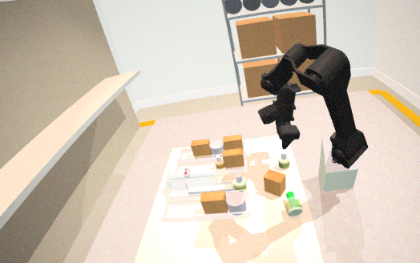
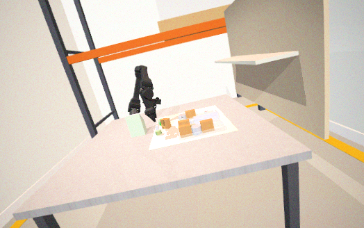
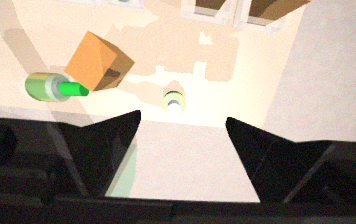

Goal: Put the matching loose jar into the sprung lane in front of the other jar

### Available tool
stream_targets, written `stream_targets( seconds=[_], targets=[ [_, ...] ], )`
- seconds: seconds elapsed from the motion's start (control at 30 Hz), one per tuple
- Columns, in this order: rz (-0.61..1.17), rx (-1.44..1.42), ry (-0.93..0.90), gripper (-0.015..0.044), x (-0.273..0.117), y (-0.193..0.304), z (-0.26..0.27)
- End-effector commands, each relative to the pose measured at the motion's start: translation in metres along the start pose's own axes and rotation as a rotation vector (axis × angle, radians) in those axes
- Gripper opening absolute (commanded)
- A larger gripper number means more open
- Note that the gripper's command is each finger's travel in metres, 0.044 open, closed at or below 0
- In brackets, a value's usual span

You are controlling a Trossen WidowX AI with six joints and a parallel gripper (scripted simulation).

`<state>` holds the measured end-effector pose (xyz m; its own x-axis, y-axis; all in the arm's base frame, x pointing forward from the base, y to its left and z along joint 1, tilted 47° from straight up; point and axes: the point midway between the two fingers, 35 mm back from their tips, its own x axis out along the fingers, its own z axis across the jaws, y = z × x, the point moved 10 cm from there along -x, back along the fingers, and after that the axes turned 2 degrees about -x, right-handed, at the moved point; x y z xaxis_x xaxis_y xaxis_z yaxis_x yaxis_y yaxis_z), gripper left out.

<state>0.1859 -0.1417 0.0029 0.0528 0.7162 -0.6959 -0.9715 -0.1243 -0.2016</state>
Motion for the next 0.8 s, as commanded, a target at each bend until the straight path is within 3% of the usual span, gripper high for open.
stream_targets(
  seconds=[0.0,0.27,0.4,0.77],
  targets=[
    [0.135,0.043,-0.026,0.044,0.01,-0.012,0.005],
    [0.135,0.043,-0.026,0.044,0.01,-0.011,0.006],
    [0.134,0.042,-0.027,0.044,0.04,-0.007,0.007],
    [0.134,0.042,-0.028,0.044,0.058,-0.004,0.008]
  ],
)
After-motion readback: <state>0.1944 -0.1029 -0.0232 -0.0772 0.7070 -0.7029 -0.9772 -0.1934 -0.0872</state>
